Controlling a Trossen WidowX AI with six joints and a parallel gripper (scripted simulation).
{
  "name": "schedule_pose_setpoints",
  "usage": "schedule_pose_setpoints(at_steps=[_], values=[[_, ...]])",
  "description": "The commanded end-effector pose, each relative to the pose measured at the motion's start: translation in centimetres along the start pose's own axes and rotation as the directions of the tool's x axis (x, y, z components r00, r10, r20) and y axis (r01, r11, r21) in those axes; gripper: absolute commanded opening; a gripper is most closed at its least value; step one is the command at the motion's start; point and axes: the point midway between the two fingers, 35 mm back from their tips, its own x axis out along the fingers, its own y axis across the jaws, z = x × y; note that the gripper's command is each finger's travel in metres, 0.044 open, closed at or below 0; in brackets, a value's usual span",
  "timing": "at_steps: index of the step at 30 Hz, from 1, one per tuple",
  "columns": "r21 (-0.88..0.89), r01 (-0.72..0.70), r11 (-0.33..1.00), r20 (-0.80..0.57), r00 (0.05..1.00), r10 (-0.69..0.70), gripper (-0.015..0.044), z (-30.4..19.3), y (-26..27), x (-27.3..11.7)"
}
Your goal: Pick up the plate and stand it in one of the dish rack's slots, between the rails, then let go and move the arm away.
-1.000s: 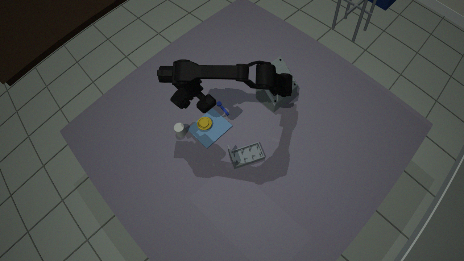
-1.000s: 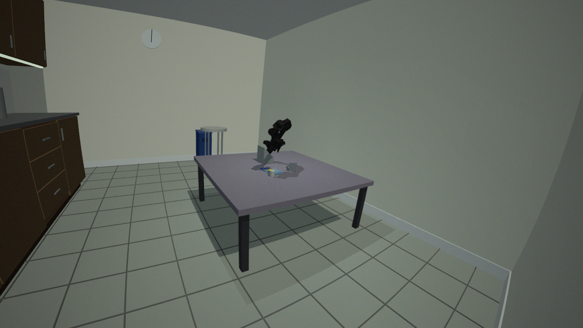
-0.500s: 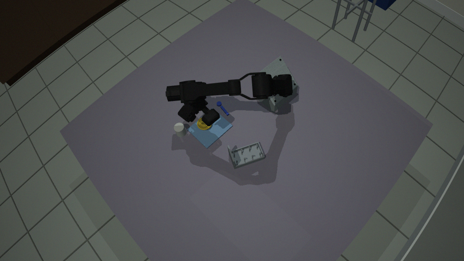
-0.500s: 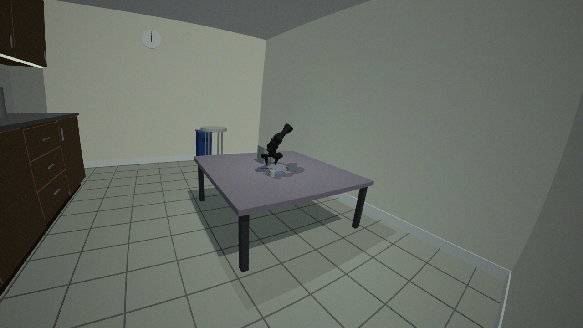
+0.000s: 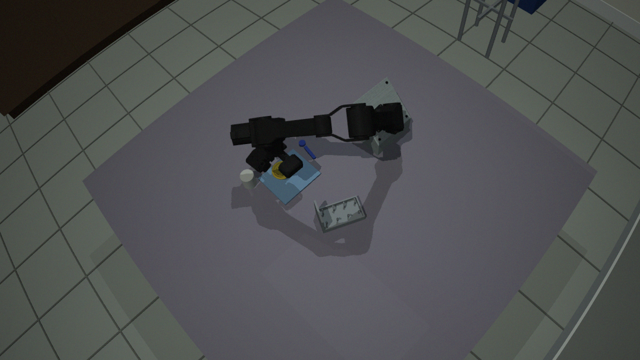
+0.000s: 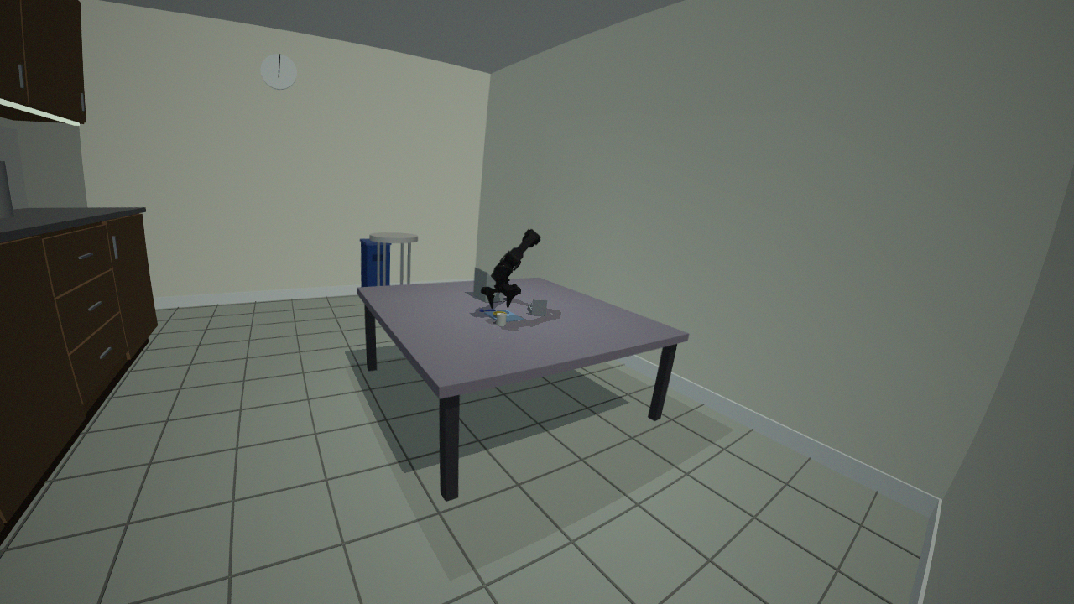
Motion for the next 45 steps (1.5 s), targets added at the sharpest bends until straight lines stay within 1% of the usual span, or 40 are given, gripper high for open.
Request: schedule_pose_setpoints(at_steps=[1,22,28,32,43,45], values=[[0.008,-0.008,1.0,-0.007,1.0,0.008,0.04,-0.3,0.1,1.0],[0.007,-0.012,1.0,-0.007,1.0,0.012,0.04,-0.4,0.5,4.1],[0.007,-0.012,1.0,-0.007,1.0,0.012,0.0361,-0.4,0.5,4.1],[0.007,-0.012,1.0,-0.007,1.0,0.012,0.0361,-0.4,0.5,4.1],[0.007,-0.012,1.0,-0.007,1.0,0.012,0.0287,-0.4,0.5,4.1],[0.007,-0.012,1.0,-0.007,1.0,0.012,0.0235,-0.4,0.5,4.0]])
